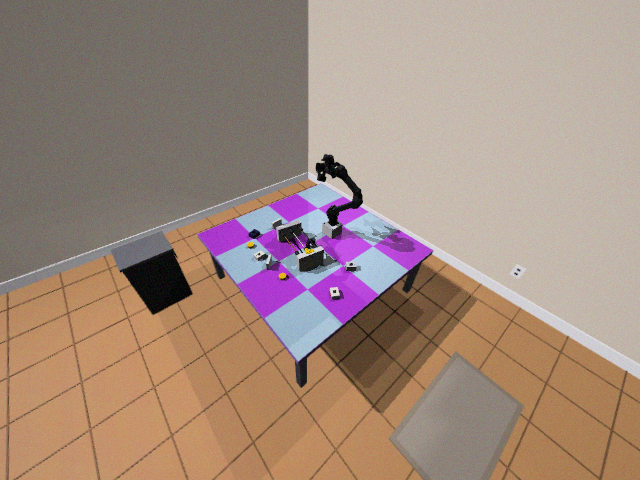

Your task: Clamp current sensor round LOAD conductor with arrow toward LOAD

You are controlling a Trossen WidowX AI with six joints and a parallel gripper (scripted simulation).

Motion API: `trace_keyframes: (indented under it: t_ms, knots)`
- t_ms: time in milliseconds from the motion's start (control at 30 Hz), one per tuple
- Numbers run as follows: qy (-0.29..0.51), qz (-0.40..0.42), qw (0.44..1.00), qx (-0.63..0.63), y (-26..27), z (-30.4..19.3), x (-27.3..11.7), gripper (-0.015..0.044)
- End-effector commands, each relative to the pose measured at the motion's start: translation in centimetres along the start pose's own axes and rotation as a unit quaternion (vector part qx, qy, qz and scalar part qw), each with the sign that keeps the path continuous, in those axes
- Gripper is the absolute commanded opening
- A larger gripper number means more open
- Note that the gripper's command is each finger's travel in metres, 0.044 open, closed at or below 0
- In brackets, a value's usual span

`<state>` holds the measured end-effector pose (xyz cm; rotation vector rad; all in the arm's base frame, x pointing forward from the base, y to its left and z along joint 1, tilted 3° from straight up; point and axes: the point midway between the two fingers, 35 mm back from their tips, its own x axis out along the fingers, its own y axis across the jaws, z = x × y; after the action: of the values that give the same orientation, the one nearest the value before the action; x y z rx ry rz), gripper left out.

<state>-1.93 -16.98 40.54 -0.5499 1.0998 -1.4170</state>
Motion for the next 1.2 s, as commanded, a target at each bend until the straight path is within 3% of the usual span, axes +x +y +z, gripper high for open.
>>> trace_keyframes:
  t_ms: [0, 167, 333, 567, 800, 1167]
  knots:
    - [-0.116, 0.056, 0.990, 0.056, 3.2, 5.4, 1.8, 0.0440]
    - [-0.247, 0.145, 0.950, 0.124, 8.0, 11.9, 1.3, 0.0440]
    - [-0.354, 0.255, 0.881, 0.182, 13.4, 17.1, -2.0, 0.0440]
    - [-0.454, 0.433, 0.742, 0.237, 20.8, 20.9, -10.4, 0.0440]
    - [-0.487, 0.599, 0.584, 0.252, 26.1, 19.8, -19.9, 0.0440]
    - [-0.459, 0.629, 0.592, 0.206, 28.4, 19.6, -21.4, 0.0440]
